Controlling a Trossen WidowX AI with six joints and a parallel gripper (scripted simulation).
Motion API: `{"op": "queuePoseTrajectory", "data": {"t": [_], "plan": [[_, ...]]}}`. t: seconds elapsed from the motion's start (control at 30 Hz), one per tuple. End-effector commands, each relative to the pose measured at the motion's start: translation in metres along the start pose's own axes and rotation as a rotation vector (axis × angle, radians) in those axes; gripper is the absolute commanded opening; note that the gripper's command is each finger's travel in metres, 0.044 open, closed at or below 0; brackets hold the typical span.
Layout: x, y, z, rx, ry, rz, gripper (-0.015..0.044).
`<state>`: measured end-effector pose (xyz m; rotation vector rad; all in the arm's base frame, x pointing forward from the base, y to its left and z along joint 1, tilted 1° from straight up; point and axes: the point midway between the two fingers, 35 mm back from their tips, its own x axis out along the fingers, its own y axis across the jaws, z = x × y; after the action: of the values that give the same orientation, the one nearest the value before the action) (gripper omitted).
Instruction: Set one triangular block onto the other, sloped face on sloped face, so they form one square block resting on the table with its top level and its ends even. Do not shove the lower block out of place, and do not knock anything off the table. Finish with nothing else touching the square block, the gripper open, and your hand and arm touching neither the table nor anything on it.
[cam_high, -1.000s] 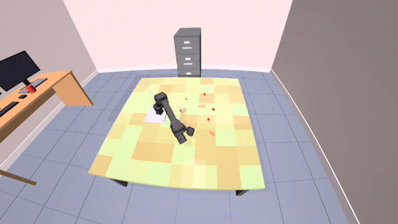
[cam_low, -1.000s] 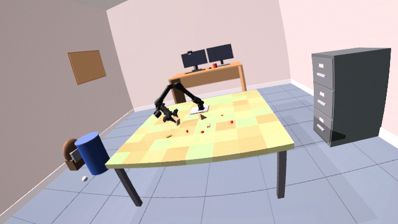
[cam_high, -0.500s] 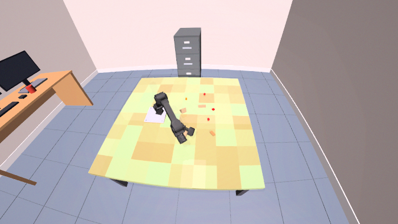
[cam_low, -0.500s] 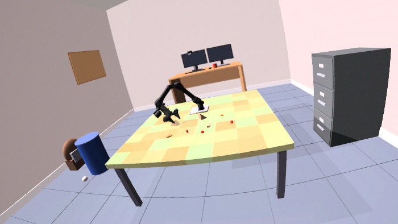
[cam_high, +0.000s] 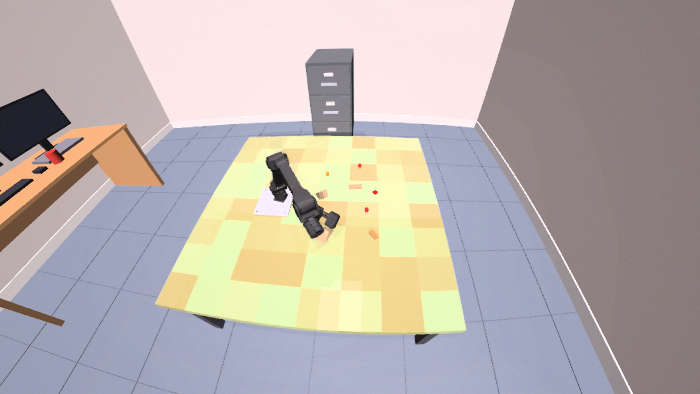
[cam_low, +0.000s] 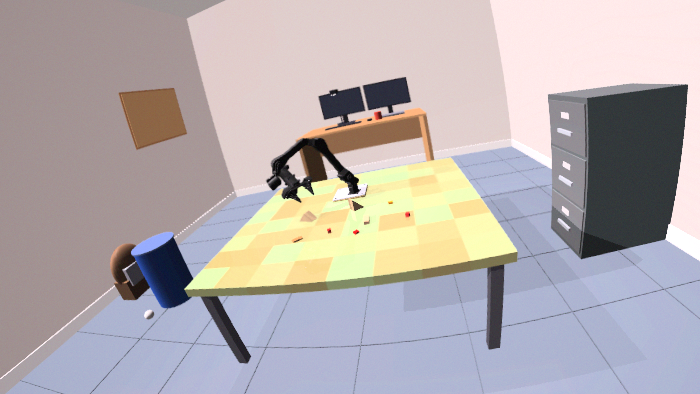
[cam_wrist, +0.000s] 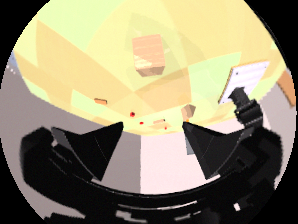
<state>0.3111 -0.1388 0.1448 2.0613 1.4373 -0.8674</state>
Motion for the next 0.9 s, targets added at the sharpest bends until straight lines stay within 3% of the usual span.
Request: {"op": "queuePoseTrajectory", "data": {"t": [0.0,0.13,0.33,0.6,0.87], "plan": [[-0.014,-0.003,-0.015,0.024,-0.003,0.025,0.0440],[-0.014,0.001,0.000,-0.020,-0.031,0.022,0.0440],[-0.049,0.010,0.078,-0.172,-0.213,-0.011,0.0440],[-0.050,0.010,0.081,-0.176,-0.218,-0.013,0.0440],[-0.005,0.013,0.091,-0.148,-0.194,-0.034,0.0440]]}}
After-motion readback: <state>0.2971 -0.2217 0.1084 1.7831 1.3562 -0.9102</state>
